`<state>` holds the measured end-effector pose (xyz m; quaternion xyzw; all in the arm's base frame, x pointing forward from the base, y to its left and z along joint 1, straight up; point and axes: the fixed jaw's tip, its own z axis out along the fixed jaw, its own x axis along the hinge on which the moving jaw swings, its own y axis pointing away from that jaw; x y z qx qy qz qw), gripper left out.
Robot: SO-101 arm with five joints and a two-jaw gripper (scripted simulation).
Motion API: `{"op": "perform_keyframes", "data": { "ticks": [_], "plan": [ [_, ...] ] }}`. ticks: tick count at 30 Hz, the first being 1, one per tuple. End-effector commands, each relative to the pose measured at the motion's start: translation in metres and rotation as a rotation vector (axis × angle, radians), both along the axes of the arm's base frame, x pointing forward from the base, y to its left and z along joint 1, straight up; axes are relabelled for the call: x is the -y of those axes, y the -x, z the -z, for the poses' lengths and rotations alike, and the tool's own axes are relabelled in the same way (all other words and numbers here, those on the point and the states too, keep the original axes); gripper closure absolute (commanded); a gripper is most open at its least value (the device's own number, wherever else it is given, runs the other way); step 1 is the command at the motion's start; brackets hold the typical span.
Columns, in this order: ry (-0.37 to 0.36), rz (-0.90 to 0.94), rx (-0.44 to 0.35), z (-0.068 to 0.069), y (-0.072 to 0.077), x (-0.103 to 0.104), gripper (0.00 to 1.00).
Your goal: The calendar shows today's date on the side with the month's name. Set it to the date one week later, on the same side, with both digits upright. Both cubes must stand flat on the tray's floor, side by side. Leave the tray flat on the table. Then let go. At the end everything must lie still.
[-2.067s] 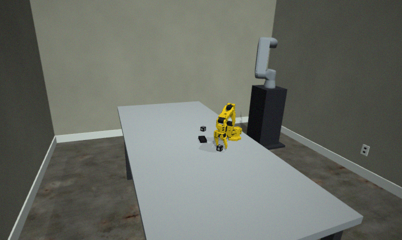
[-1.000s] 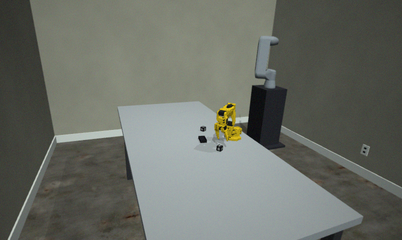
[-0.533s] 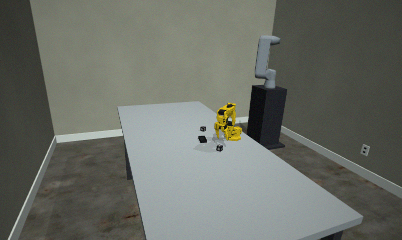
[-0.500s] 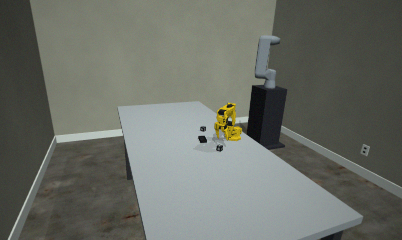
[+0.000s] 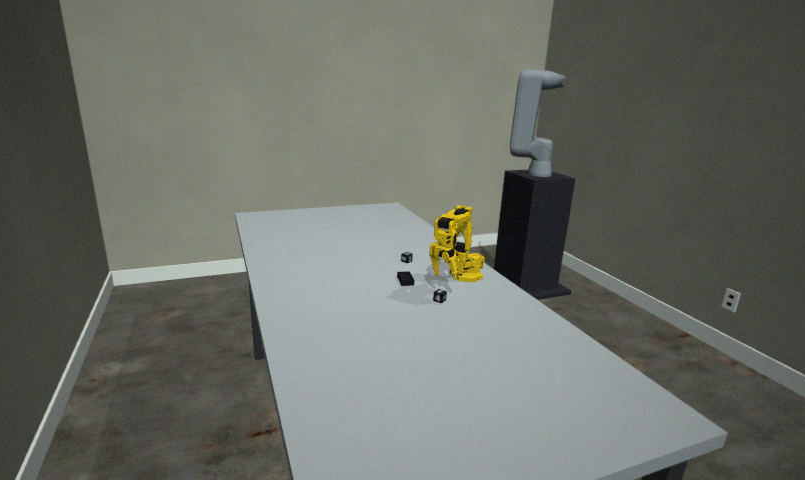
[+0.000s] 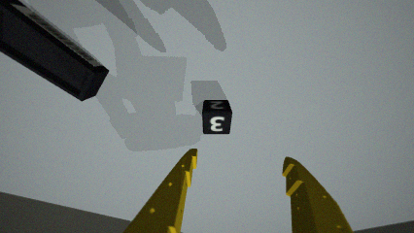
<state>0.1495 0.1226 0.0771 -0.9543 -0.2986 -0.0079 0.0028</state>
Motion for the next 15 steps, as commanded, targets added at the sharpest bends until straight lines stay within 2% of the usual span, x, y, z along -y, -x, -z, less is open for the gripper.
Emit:
{"op": "perform_keyframes", "data": {
  "ticks": [1,7,9,15],
  "plan": [
    [-0.079,0.000,0.087,-0.021,-0.005,-0.003,0.64],
    [-0.190,0.000,0.214,-0.050,-0.006,-0.004,0.65],
    [-0.190,0.000,0.214,-0.050,-0.006,-0.004,0.65],
    [-0.302,-0.001,0.340,-0.078,-0.003,-0.002,0.65]
  ]
}}
